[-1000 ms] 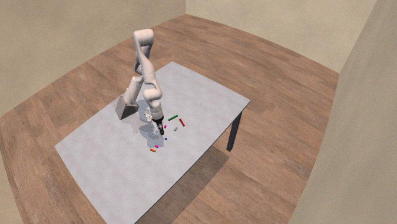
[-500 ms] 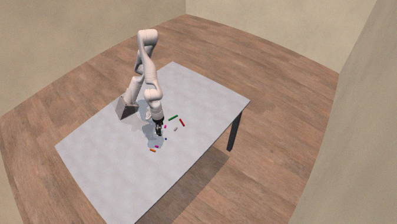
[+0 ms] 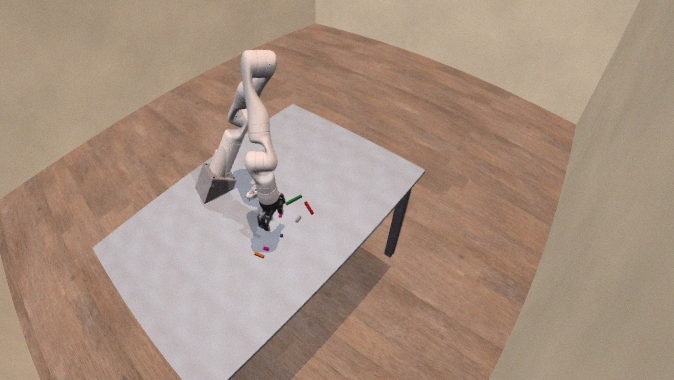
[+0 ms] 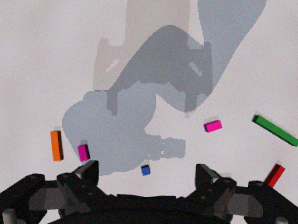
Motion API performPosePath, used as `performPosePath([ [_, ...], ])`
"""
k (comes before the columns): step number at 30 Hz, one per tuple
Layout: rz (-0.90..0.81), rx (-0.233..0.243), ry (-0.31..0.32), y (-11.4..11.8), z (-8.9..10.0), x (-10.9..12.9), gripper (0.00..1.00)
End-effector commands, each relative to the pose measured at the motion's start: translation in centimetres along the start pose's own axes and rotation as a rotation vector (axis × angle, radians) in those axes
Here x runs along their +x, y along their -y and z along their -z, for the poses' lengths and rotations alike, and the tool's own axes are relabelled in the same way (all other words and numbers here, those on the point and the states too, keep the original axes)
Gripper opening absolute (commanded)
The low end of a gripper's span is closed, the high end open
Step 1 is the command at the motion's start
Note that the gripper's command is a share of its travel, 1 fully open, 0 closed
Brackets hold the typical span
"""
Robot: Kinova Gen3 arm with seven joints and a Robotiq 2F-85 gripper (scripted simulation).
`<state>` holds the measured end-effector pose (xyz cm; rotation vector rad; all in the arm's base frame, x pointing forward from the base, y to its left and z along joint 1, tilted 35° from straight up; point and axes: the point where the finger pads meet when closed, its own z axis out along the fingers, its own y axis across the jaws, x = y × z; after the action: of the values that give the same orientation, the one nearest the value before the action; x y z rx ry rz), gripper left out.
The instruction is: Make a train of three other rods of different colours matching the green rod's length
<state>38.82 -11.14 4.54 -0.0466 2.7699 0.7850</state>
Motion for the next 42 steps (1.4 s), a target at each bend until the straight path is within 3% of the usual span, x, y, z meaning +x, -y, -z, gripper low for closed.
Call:
performPosePath([
  [1,-0.030,0.003,-0.005,-0.2,0.0,-0.3,1.00],
  [15,-0.501,0.004,-0.006,0.0,0.1,-1.0,1.00],
  [32,-0.913,0.005,-0.008,0.1,0.2,-1.7,1.00],
  [42,-1.073,0.006,-0.009,0.1,0.2,-2.0,1.00],
])
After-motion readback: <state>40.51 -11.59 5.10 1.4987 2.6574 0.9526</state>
